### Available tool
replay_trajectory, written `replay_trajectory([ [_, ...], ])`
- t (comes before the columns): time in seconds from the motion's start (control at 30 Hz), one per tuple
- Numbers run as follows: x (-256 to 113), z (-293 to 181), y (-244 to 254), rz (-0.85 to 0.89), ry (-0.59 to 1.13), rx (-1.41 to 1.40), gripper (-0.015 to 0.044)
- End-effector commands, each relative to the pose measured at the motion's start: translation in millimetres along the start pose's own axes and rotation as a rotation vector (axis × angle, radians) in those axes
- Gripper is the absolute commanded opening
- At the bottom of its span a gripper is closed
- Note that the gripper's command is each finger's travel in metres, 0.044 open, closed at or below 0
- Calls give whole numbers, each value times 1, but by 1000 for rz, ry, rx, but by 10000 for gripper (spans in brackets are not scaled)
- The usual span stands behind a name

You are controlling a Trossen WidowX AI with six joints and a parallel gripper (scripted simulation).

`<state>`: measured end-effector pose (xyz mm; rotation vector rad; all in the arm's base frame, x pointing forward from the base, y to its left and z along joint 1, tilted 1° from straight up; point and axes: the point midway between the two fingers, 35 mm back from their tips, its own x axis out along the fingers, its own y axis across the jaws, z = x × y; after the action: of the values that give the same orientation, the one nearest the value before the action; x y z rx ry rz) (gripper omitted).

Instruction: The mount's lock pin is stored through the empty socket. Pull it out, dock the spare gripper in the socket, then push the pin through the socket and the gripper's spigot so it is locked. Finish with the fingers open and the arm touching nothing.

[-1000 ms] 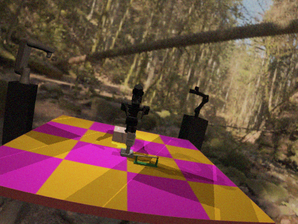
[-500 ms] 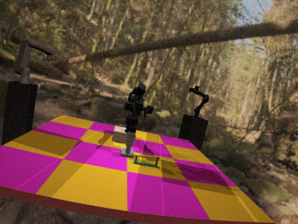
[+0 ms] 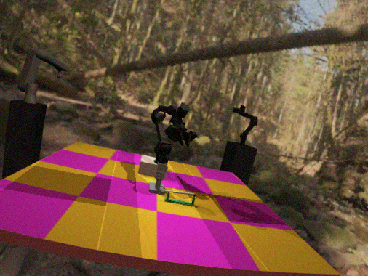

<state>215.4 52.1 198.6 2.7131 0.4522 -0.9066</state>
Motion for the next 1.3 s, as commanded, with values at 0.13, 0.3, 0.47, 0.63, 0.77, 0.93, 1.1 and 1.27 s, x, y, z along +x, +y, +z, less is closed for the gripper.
replay_trajectory([
  [0.13,15,-24,15,-36,-169,-708,180],
  [0.3,30,-35,24,-139,-269,-1190,180],
  [0.47,50,-44,32,-301,-337,-1656,180],
  [0.63,65,-48,37,-439,-357,-1941,180],
  [0.77,77,-50,41,-561,-351,-2163,180],
  [0.93,94,-51,45,-742,-317,-2433,180],
  [1.1,111,-50,49,-934,-238,-2690,180],
  [1.27,128,-48,54,-1154,-120,-2926,180],
])
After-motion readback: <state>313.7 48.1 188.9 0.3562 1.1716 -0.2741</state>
